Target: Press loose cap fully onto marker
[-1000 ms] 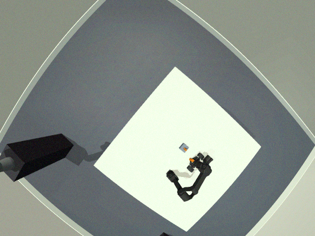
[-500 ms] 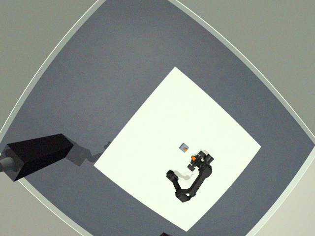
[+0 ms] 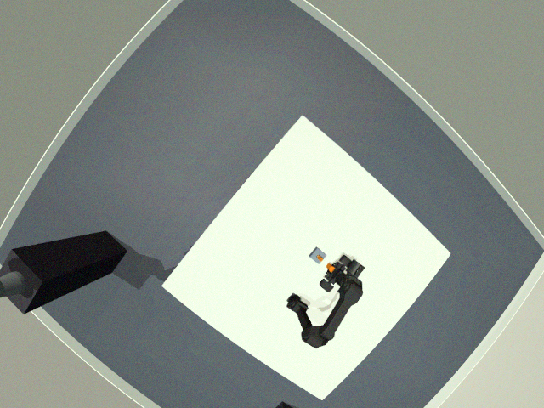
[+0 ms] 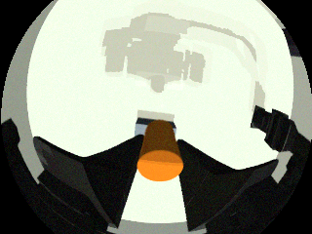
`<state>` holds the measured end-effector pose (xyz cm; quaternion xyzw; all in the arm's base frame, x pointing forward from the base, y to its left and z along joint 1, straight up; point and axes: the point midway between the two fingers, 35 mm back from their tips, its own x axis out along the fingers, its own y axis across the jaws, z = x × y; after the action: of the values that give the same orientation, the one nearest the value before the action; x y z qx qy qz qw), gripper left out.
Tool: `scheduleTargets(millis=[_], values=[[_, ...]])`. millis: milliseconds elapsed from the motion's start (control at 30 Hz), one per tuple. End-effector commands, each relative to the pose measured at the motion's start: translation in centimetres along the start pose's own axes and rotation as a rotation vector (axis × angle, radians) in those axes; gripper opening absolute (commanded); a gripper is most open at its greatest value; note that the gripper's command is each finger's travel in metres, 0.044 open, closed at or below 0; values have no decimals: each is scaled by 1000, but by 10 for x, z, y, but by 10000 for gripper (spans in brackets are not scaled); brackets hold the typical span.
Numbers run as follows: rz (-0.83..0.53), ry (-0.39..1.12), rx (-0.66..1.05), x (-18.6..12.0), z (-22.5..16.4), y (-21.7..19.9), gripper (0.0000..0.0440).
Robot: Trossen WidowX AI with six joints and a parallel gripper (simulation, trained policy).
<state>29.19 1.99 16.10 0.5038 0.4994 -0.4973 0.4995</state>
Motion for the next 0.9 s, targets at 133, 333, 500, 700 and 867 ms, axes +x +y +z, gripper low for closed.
scheduleTargets(millis=[133, 333, 500, 700, 867], values=[[4, 11, -12, -11, -25, 3, 58], [-3, 13, -22, -16, -42, 3, 47], [-15, 12, -25, -16, -50, 3, 39], [-41, 7, -26, -8, -54, 2, 31], [-57, 2, -24, -2, -54, 2, 25]])
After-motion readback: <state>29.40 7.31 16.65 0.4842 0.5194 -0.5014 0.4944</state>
